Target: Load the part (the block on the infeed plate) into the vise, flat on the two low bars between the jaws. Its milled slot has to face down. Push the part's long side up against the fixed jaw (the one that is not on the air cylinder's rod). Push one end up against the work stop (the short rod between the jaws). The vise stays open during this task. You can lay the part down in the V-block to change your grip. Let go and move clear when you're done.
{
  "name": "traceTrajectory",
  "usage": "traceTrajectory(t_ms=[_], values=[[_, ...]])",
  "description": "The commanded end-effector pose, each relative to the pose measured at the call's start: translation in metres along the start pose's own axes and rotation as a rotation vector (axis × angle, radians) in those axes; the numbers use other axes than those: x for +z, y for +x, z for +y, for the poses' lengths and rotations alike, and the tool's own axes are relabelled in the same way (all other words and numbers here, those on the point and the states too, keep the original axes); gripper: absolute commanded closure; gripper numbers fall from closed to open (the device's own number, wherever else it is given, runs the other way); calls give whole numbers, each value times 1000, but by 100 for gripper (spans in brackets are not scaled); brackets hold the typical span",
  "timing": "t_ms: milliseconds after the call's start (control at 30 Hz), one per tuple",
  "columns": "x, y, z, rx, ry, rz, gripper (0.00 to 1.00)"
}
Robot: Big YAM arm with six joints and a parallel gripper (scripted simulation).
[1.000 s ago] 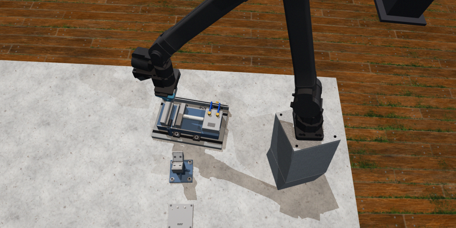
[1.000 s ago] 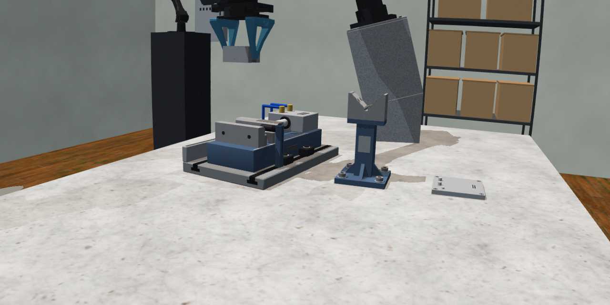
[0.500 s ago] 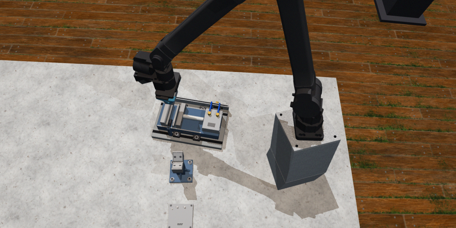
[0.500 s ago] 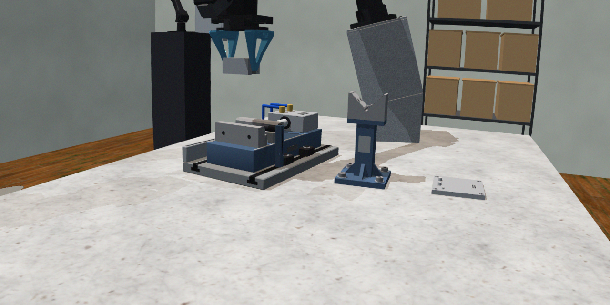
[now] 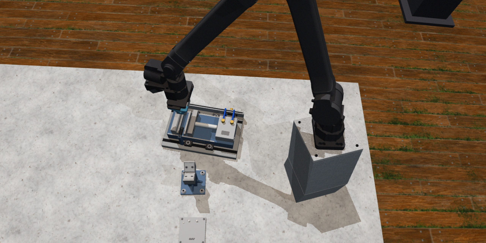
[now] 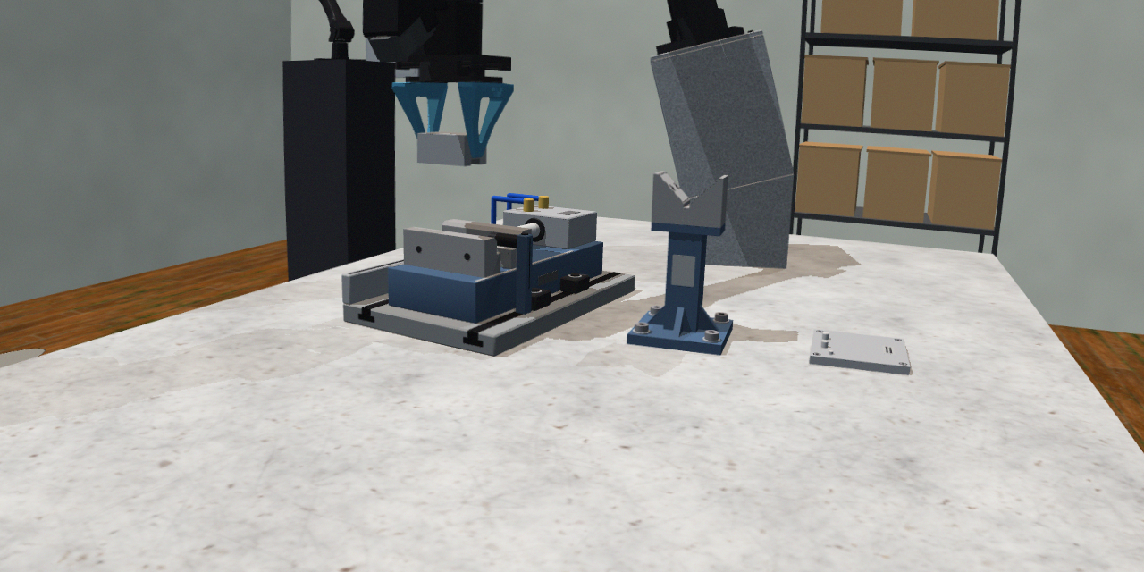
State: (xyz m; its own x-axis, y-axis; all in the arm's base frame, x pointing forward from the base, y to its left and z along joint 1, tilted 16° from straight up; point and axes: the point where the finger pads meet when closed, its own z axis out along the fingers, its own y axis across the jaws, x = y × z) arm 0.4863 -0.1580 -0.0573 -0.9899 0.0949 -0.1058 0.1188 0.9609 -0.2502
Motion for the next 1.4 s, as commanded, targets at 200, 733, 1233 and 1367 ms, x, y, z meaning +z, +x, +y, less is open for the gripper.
traceTrajectory(t_ms=[200, 733, 1233, 1367], values=[[5, -24, -5, -3, 4, -53, 100], [21, -19, -6, -1, 4, -44, 100], [17, -24, -9, 4, 7, -59, 100], [17, -24, -9, 4, 7, -59, 100]])
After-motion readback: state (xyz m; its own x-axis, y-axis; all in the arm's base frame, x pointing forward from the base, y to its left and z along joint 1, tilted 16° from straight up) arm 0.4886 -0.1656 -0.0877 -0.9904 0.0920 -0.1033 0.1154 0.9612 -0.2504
